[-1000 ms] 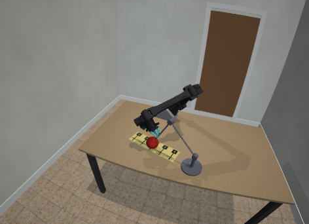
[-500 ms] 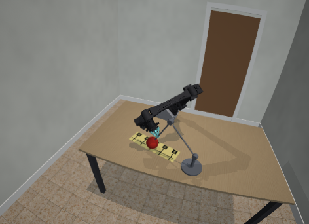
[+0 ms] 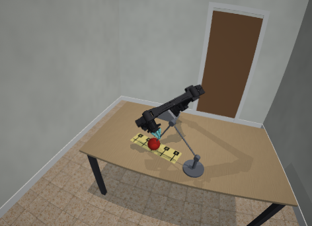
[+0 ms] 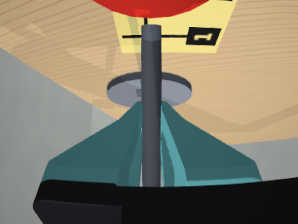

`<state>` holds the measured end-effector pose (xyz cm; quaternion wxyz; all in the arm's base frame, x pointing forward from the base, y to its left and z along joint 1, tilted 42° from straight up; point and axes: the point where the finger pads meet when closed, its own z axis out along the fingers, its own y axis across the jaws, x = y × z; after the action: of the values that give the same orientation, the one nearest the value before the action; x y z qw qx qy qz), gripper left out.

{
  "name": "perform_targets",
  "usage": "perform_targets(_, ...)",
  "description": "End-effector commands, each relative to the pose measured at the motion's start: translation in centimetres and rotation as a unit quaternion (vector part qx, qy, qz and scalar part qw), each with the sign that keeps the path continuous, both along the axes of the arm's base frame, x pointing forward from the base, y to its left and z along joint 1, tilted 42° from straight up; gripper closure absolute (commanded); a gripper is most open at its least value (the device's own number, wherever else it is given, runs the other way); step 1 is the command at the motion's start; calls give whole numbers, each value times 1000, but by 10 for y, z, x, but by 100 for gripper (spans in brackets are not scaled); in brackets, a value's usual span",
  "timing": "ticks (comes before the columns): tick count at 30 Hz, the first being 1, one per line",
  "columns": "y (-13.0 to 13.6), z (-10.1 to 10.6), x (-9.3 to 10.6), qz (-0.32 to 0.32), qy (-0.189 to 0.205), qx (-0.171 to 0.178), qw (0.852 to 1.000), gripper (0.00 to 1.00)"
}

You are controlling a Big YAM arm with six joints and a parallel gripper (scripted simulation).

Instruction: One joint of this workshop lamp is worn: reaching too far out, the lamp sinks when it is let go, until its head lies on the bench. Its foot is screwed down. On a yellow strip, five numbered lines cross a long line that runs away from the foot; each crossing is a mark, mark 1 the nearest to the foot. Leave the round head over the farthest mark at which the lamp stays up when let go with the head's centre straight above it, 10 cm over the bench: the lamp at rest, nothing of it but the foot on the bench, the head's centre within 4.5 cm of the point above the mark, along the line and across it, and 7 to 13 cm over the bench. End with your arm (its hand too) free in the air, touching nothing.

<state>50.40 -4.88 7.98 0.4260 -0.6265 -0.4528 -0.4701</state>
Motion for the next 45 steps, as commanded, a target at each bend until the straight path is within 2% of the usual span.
perform_targets(1,-1,16,3,-2,-4,-1,1000,100)
perform_targets(12,5,53,10,-2,-5,0,1000,100)
perform_targets(45,11,56,11,0,1,-1,1000,100)
